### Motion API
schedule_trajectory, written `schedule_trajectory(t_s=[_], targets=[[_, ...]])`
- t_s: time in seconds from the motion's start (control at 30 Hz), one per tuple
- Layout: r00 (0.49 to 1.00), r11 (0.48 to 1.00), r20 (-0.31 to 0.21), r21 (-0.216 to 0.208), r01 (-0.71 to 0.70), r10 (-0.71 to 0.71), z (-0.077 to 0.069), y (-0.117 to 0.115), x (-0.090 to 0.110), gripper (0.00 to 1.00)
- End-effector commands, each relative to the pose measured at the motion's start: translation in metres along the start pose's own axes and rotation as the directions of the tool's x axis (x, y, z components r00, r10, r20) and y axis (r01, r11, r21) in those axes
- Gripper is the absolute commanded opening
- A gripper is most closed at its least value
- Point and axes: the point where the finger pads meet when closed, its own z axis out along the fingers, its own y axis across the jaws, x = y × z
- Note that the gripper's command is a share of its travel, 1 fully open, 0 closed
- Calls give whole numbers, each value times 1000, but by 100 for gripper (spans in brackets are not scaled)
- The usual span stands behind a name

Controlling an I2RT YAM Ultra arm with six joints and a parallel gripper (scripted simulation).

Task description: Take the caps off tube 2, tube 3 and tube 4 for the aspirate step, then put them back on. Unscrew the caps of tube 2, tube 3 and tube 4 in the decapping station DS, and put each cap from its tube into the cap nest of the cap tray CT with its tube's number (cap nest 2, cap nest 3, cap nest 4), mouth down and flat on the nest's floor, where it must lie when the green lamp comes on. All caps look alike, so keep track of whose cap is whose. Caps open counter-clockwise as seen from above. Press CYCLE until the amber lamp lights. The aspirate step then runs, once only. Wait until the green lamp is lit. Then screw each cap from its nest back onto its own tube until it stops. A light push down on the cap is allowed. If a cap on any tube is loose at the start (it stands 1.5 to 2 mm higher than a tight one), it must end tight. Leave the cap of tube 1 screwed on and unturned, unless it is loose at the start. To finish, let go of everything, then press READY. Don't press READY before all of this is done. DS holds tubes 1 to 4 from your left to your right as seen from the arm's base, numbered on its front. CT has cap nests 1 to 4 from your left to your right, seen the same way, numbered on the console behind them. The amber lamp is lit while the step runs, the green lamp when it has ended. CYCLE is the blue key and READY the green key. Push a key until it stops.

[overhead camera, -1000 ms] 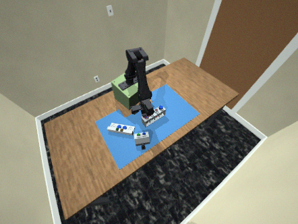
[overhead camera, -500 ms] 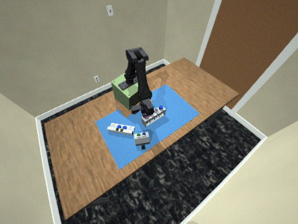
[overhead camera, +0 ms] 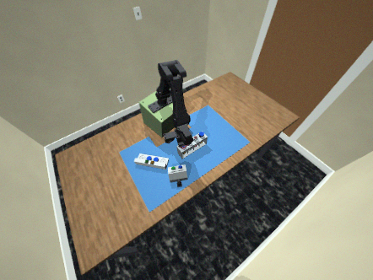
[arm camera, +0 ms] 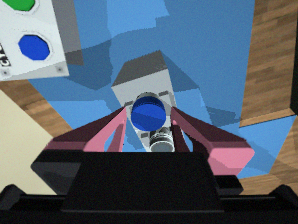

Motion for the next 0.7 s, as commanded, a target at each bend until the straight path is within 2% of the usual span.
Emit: schedule_trajectory(t_s=[0.0,0.17,0.2,0.67], targets=[[1000,1000,5,-15,1,0,-2,4,0,49],[1000,1000,5,-15,1,0,-2,4,0,49],[1000,1000,5,-15,1,0,-2,4,0,0],[1000,1000,5,-15,1,0,-2,4,0,0]])
